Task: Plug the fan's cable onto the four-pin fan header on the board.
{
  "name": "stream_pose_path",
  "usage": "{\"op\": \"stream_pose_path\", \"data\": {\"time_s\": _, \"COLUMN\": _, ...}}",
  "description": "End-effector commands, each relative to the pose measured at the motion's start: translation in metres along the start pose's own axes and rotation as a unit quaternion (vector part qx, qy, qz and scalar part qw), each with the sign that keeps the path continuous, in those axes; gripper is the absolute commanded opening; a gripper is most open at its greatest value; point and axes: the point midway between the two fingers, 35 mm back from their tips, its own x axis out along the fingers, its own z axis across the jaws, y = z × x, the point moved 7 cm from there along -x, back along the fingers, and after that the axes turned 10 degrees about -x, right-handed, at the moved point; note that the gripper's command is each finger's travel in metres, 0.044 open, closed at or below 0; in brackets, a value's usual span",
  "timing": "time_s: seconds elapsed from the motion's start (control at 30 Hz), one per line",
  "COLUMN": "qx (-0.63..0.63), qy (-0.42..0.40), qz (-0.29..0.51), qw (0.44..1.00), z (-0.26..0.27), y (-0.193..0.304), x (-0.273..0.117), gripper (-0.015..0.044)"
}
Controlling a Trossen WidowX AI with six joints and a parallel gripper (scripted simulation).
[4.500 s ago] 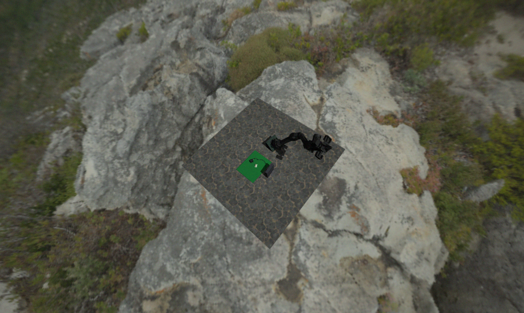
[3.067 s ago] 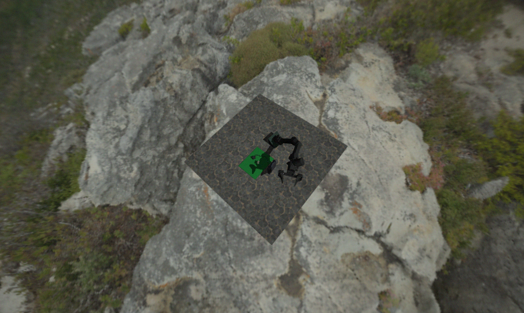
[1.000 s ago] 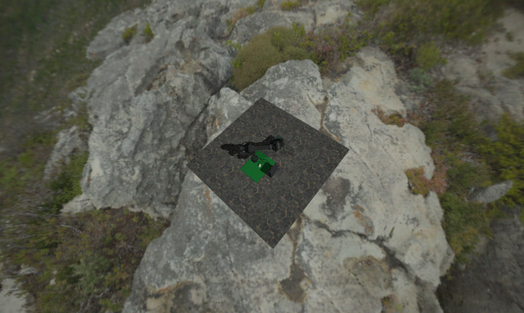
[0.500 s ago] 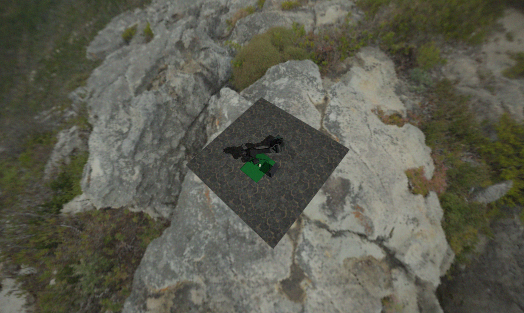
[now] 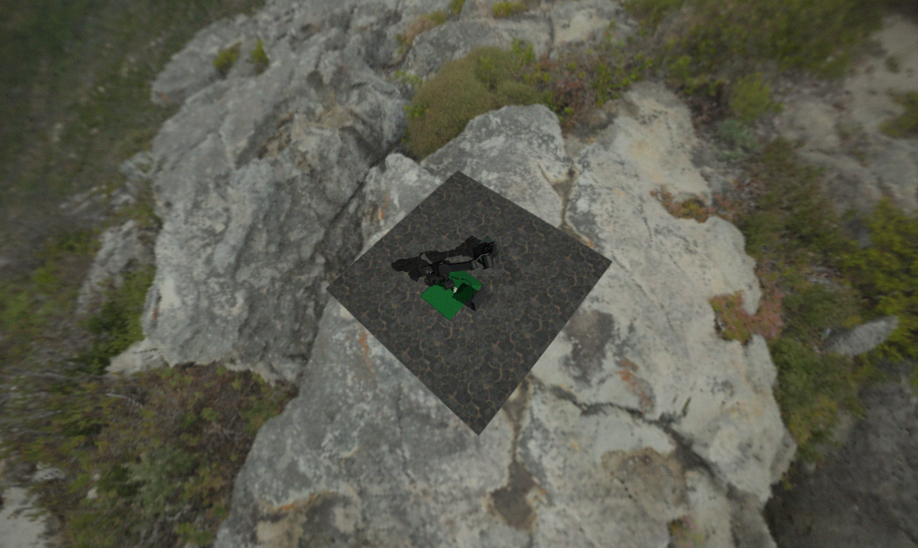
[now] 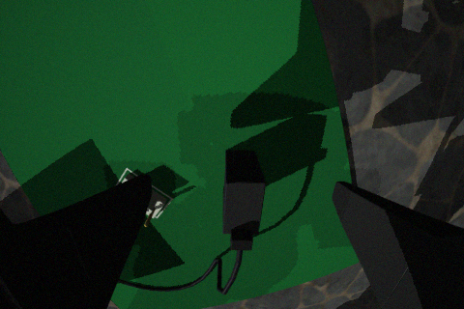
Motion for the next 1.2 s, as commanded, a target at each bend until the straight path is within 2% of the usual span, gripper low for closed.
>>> {"op": "stream_pose_path", "data": {"time_s": 0.0, "qx": 0.005, "qy": -0.004, "qz": 0.002, "qw": 1.0, "z": 0.0, "y": 0.002, "x": 0.01, "gripper": 0.044}}
{"op": "stream_pose_path", "data": {"time_s": 0.6, "qx": 0.005, "qy": -0.005, "qz": 0.002, "qw": 1.0, "z": 0.001, "y": 0.003, "x": 0.027, "gripper": 0.044}}
{"op": "stream_pose_path", "data": {"time_s": 1.17, "qx": 0.0, "qy": -0.001, "qz": 0.001, "qw": 1.0, "z": 0.001, "y": 0.001, "x": 0.024, "gripper": 0.0}}
